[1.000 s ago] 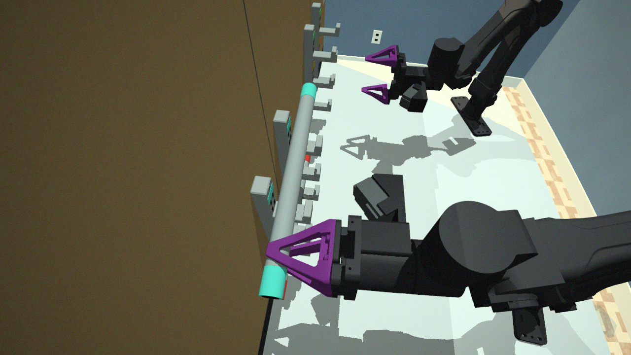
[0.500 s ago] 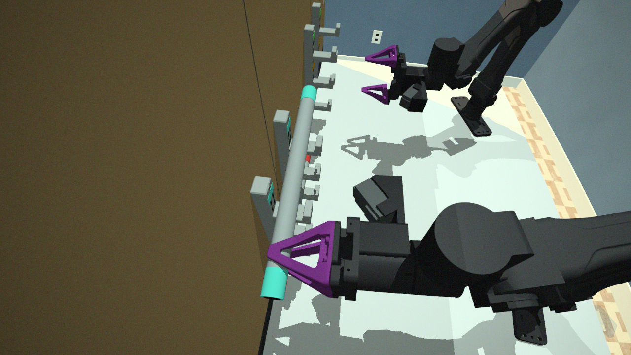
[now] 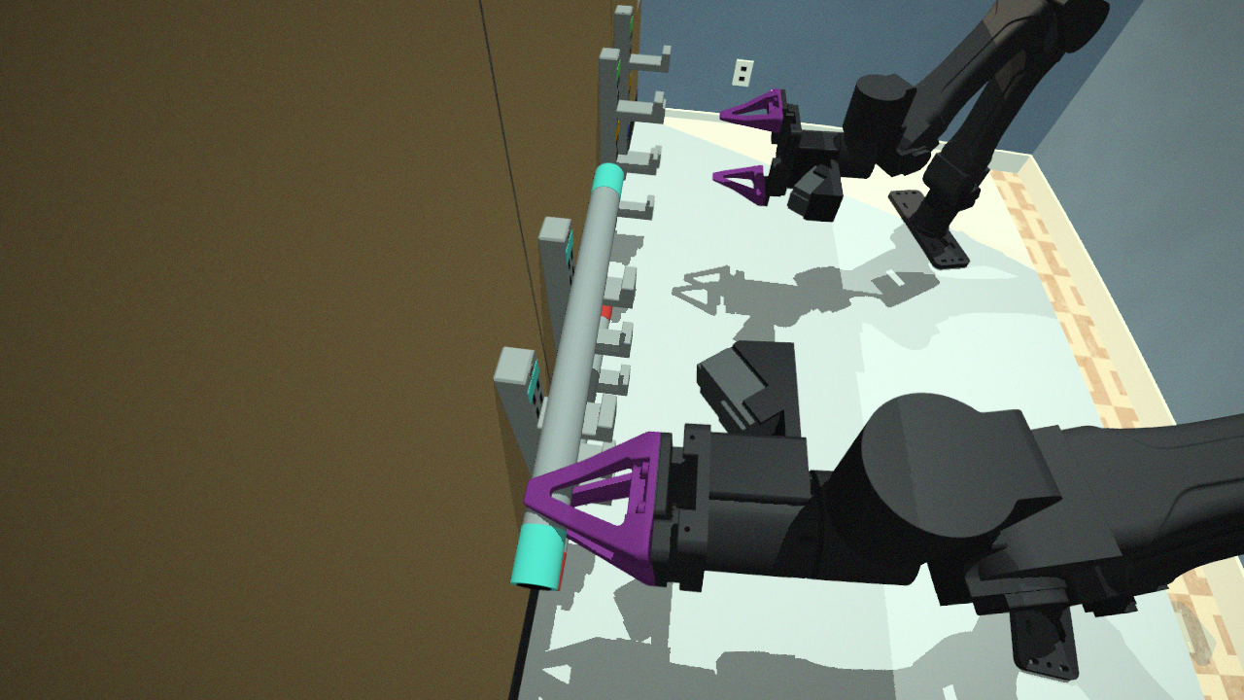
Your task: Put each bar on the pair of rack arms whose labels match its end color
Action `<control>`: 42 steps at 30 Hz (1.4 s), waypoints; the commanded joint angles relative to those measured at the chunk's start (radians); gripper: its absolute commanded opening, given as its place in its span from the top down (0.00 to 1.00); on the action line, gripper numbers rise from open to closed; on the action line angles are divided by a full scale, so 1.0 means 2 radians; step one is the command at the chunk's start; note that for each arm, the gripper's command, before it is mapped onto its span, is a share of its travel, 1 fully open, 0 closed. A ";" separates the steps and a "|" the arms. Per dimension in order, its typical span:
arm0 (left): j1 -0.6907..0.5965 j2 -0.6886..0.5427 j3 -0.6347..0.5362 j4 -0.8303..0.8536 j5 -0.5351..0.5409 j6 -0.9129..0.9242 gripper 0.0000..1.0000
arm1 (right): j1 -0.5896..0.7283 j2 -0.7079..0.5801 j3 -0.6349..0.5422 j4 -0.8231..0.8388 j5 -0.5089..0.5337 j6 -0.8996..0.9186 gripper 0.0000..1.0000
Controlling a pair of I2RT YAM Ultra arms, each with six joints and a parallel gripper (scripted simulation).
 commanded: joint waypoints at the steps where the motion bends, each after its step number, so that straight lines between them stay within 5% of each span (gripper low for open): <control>1: -0.005 -0.024 0.025 0.018 0.001 -0.017 1.00 | -0.005 -0.017 0.001 0.018 -0.002 0.005 0.00; 42: -0.005 -0.019 0.001 0.045 0.000 -0.017 1.00 | -0.005 -0.017 0.001 0.018 -0.002 0.005 0.00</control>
